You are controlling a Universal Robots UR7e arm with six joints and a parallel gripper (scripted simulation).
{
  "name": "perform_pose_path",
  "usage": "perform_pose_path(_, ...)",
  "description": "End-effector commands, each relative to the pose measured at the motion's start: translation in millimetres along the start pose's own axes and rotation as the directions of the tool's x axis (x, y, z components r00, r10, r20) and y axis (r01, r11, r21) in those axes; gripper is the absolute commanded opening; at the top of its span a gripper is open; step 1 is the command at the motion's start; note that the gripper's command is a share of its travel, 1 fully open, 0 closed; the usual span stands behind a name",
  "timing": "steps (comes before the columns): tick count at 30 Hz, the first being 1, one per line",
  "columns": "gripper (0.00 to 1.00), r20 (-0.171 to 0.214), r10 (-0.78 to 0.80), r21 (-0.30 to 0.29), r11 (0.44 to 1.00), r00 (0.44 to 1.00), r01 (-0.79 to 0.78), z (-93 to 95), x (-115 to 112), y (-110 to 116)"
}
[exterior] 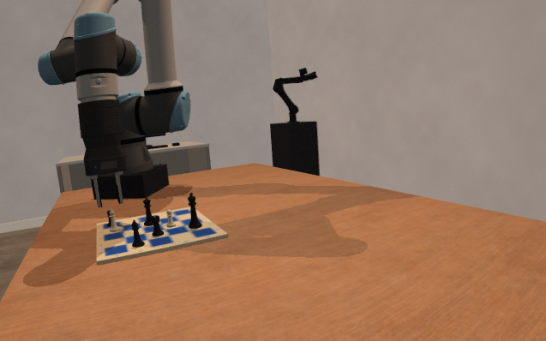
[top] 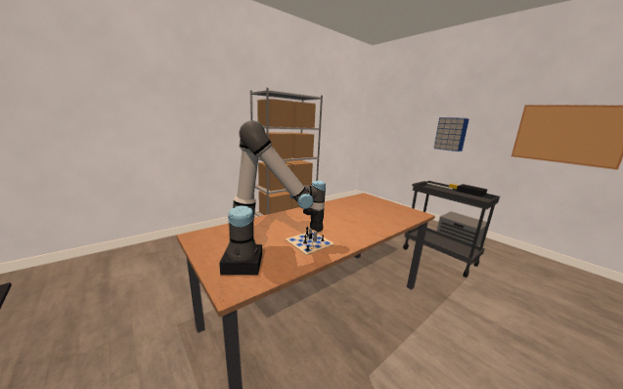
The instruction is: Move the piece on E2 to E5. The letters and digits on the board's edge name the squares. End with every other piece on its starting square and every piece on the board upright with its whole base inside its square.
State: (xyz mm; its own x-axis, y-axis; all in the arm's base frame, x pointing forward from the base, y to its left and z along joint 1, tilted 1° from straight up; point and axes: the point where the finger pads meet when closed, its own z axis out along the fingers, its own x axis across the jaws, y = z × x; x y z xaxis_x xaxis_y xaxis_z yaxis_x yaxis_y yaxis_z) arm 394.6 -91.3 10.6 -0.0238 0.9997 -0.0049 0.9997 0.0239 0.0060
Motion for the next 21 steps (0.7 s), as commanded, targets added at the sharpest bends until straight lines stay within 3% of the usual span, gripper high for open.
perform_pose_path(1, 0.73, 0.001, 0.0, -0.001, 1.0, 1.0, 0.0, -0.4, 0, 0)
perform_pose_path(21, 0.73, 0.001, 0.0, -0.001, 1.0, 1.0, 0.0, 12.1, 0, 0)
